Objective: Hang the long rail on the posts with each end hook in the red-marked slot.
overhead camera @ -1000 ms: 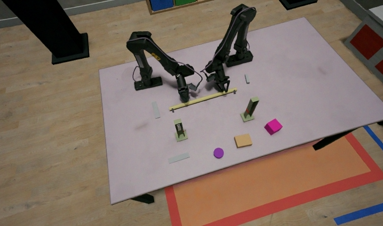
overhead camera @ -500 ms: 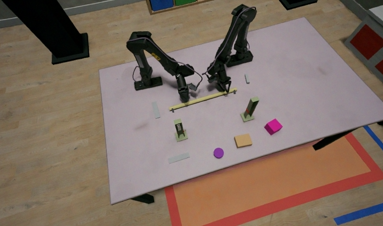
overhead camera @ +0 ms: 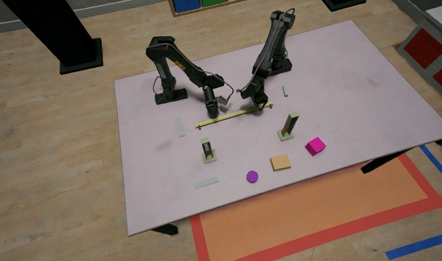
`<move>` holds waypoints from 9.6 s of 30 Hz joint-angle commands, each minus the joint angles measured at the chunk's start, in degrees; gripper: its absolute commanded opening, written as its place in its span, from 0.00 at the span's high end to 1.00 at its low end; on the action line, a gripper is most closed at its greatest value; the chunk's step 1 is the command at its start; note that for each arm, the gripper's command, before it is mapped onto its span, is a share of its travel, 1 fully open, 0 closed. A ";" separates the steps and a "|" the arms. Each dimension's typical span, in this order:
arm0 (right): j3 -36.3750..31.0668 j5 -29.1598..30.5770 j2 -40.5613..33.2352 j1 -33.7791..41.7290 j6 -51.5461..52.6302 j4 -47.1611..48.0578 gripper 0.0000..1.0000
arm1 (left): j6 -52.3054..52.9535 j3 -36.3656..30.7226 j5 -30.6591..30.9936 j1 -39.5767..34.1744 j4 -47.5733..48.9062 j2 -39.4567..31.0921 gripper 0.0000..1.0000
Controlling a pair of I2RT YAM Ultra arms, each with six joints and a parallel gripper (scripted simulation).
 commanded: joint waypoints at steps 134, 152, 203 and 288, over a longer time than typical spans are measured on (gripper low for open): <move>34.50 -50.91 19.99 -29.10 -22.84 -51.77 0.52 | 6.83 3.30 16.21 7.23 -10.67 11.02 0.52; 35.12 -50.42 19.99 -29.45 -23.13 -52.47 0.69 | 6.83 3.30 16.21 7.23 -10.67 11.02 0.52; 35.19 -50.43 19.92 -29.48 -23.06 -52.61 0.81 | 7.19 3.60 16.19 7.49 -10.90 11.11 0.81; 35.20 -30.59 10.19 -30.07 -26.52 -27.95 0.81 | 15.55 2.11 -5.86 10.31 13.25 1.07 0.81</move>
